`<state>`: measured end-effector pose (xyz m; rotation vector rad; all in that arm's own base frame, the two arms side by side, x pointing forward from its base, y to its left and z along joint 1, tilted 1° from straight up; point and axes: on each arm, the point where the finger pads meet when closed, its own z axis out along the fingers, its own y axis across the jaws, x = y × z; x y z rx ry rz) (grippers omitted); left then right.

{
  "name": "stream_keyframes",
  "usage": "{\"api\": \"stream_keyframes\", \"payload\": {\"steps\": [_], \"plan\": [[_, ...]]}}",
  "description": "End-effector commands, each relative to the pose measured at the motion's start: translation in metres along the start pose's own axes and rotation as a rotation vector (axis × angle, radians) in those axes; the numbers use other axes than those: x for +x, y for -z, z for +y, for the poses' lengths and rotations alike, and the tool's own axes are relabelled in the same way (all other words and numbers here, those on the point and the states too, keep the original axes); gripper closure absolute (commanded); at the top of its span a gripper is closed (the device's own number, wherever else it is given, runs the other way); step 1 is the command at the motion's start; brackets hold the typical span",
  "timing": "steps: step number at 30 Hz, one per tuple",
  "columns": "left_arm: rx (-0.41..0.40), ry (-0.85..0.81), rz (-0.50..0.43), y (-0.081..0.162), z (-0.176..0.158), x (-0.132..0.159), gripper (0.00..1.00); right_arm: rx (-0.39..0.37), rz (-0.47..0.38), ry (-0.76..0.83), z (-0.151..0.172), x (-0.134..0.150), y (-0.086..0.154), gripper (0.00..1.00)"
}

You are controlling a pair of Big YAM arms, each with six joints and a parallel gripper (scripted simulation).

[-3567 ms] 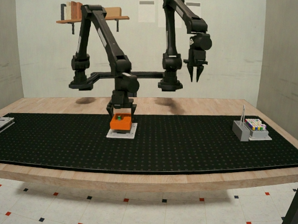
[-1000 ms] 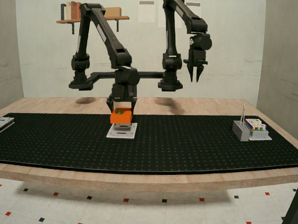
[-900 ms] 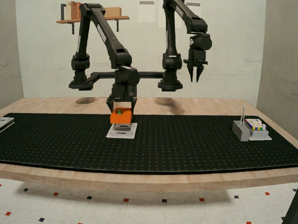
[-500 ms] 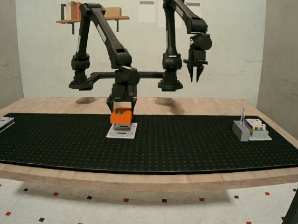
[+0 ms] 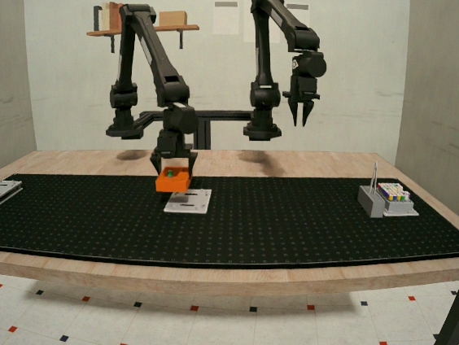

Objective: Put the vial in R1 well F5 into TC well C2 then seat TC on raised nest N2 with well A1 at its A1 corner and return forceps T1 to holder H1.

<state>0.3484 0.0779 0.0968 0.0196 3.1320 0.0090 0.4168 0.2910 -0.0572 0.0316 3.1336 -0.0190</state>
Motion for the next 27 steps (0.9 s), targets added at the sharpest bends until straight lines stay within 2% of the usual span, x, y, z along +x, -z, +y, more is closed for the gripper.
{"api": "stream_keyframes", "payload": {"steps": [1, 26, 27], "plan": [[-0.01, 0.012, -0.035, 0.012, 0.004, -0.012, 0.76, -0.037, -0.052, 0.011, 0.003, -0.019, 0.02, 1.0], [-0.01, 0.012, -0.035, 0.012, 0.004, -0.012, 0.76, -0.025, -0.038, 0.011, -0.037, -0.015, 0.014, 1.0], [-0.01, 0.012, -0.035, 0.012, 0.004, -0.012, 0.76, -0.038, -0.06, 0.011, -0.032, -0.026, 0.022, 1.0]]}}
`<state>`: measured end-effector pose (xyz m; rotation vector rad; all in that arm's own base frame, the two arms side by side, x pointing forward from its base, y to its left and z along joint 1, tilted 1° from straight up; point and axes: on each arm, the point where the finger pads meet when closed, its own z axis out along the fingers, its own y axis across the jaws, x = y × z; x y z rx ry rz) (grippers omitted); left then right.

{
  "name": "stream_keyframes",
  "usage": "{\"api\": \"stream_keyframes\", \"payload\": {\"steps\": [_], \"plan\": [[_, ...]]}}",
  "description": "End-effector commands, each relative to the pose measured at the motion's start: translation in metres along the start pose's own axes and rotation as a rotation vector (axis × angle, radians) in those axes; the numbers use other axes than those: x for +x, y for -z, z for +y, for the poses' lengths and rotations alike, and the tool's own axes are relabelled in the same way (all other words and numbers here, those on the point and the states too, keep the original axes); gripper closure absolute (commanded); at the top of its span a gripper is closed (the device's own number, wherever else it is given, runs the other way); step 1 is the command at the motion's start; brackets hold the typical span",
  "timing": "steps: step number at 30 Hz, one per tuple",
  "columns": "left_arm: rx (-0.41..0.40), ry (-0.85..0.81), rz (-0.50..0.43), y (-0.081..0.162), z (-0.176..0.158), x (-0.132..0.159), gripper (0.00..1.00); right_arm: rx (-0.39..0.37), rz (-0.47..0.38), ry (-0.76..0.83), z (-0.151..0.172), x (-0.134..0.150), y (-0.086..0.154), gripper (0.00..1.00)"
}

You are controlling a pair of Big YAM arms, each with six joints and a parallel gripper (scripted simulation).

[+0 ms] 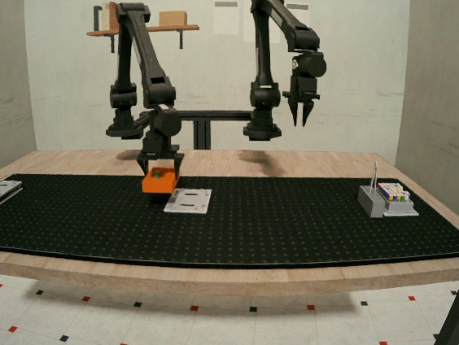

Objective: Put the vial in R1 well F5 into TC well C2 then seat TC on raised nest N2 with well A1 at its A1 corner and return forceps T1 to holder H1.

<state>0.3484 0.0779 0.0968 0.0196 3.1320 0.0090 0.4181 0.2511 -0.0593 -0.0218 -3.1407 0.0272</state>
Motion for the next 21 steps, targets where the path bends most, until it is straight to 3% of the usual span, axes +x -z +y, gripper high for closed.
{"api": "stream_keyframes", "payload": {"steps": [1, 16, 17, 21], "plan": [[-0.01, 0.012, -0.035, 0.012, 0.004, -0.012, 0.76, -0.033, -0.052, 0.004, 0.001, -0.016, 0.019, 1.0], [-0.01, 0.012, -0.035, 0.012, 0.004, -0.012, 0.76, -0.029, -0.047, 0.005, -0.023, -0.014, 0.016, 1.0], [-0.01, 0.012, -0.035, 0.012, 0.004, -0.012, 0.76, -0.042, -0.072, 0.005, -0.017, -0.026, 0.024, 1.0], [-0.01, 0.012, -0.035, 0.012, 0.004, -0.012, 0.76, -0.028, -0.047, 0.005, -0.031, -0.014, 0.016, 1.0]]}}
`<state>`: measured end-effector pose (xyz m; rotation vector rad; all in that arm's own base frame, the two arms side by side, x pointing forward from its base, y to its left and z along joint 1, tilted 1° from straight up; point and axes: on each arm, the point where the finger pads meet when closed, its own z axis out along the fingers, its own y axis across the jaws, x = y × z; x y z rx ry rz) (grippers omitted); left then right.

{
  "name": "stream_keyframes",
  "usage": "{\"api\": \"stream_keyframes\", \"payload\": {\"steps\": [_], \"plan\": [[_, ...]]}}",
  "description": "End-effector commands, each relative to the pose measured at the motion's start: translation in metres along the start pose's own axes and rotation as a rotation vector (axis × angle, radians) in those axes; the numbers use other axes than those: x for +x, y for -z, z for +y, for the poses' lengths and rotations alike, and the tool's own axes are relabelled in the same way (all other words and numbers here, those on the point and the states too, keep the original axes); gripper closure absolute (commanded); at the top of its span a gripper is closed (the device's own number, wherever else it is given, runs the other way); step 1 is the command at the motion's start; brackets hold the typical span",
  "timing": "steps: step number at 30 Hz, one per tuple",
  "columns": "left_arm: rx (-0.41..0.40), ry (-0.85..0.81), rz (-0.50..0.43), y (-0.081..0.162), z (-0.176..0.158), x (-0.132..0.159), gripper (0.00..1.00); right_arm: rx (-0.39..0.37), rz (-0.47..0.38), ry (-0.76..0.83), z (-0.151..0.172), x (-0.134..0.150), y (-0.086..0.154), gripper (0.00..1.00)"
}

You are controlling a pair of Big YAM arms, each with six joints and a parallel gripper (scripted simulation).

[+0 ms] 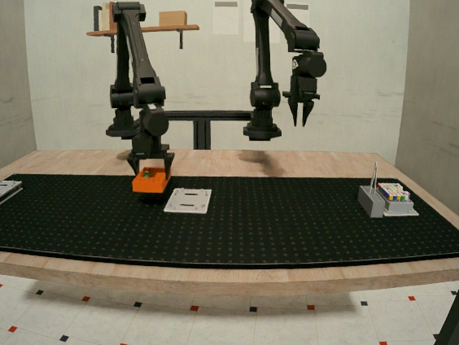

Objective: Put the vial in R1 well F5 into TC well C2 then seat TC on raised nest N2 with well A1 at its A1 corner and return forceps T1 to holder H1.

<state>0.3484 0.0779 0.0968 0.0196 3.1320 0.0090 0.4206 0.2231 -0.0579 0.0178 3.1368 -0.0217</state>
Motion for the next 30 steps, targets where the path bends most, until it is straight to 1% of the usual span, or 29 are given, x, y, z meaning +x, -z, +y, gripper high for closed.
{"api": "stream_keyframes", "payload": {"steps": [1, 12, 13, 15, 29, 30], "plan": [[-0.01, 0.012, -0.035, 0.012, 0.004, -0.012, 0.76, -0.025, -0.042, 0.002, -0.005, -0.011, 0.015, 1.0], [-0.01, 0.012, -0.035, 0.012, 0.004, -0.012, 0.76, -0.024, -0.042, 0.002, -0.02, -0.012, 0.015, 1.0], [-0.01, 0.012, -0.035, 0.012, 0.004, -0.012, 0.76, -0.035, -0.066, 0.002, -0.016, -0.024, 0.022, 1.0], [-0.01, 0.012, -0.035, 0.012, 0.004, -0.012, 0.76, -0.023, -0.042, 0.002, -0.025, -0.012, 0.014, 1.0], [-0.01, 0.012, -0.035, 0.012, 0.004, -0.012, 0.76, -0.022, -0.042, 0.002, -0.045, -0.013, 0.014, 1.0], [-0.01, 0.012, -0.035, 0.012, 0.004, -0.012, 0.76, -0.033, -0.068, 0.002, -0.041, -0.026, 0.022, 1.0]]}}
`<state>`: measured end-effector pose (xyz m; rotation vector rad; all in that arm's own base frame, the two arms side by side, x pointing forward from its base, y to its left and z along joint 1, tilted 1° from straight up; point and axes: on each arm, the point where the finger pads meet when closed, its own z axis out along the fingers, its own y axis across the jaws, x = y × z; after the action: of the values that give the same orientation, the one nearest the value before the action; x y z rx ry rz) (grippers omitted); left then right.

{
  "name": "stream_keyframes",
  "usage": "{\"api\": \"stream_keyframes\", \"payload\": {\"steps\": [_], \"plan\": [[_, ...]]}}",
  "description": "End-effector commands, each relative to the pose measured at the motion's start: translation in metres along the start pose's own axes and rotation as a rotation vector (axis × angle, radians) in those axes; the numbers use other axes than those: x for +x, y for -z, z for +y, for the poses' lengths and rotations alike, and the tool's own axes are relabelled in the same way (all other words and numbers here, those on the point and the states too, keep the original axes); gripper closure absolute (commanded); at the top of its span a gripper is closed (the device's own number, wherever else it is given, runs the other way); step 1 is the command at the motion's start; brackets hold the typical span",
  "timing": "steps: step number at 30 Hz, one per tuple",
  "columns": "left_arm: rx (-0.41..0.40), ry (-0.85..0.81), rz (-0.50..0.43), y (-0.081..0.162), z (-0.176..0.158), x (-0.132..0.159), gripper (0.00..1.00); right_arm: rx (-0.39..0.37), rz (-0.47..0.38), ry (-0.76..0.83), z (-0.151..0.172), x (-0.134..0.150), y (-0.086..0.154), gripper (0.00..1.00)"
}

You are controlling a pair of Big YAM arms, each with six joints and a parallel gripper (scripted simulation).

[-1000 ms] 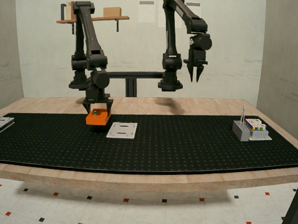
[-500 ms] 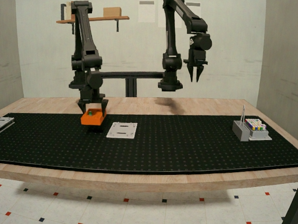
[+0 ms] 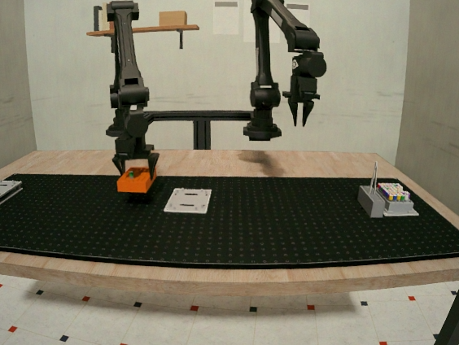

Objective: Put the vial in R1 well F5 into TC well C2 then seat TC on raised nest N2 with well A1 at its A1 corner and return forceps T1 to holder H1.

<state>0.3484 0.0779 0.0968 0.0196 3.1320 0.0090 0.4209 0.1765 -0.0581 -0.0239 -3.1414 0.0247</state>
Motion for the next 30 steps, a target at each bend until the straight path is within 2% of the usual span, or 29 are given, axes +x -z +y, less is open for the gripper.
{"api": "stream_keyframes", "payload": {"steps": [1, 2, 16, 17, 19, 30], "plan": [[-0.01, 0.012, -0.035, 0.012, 0.004, -0.012, 0.76, -0.03, -0.061, 0.006, 0.001, -0.019, 0.019, 1.0], [-0.01, 0.012, -0.035, 0.012, 0.004, -0.012, 0.76, -0.024, -0.047, 0.006, -0.004, -0.012, 0.015, 1.0], [-0.01, 0.012, -0.035, 0.012, 0.004, -0.012, 0.76, -0.023, -0.049, 0.006, -0.024, -0.014, 0.015, 1.0], [-0.01, 0.012, -0.035, 0.012, 0.004, -0.012, 0.76, -0.03, -0.068, 0.006, -0.022, -0.024, 0.021, 1.0], [-0.01, 0.012, -0.035, 0.012, 0.004, -0.012, 0.76, -0.022, -0.047, 0.006, -0.029, -0.013, 0.014, 1.0], [-0.01, 0.012, -0.035, 0.012, 0.004, -0.012, 0.76, -0.022, -0.052, 0.006, -0.047, -0.016, 0.015, 1.0]]}}
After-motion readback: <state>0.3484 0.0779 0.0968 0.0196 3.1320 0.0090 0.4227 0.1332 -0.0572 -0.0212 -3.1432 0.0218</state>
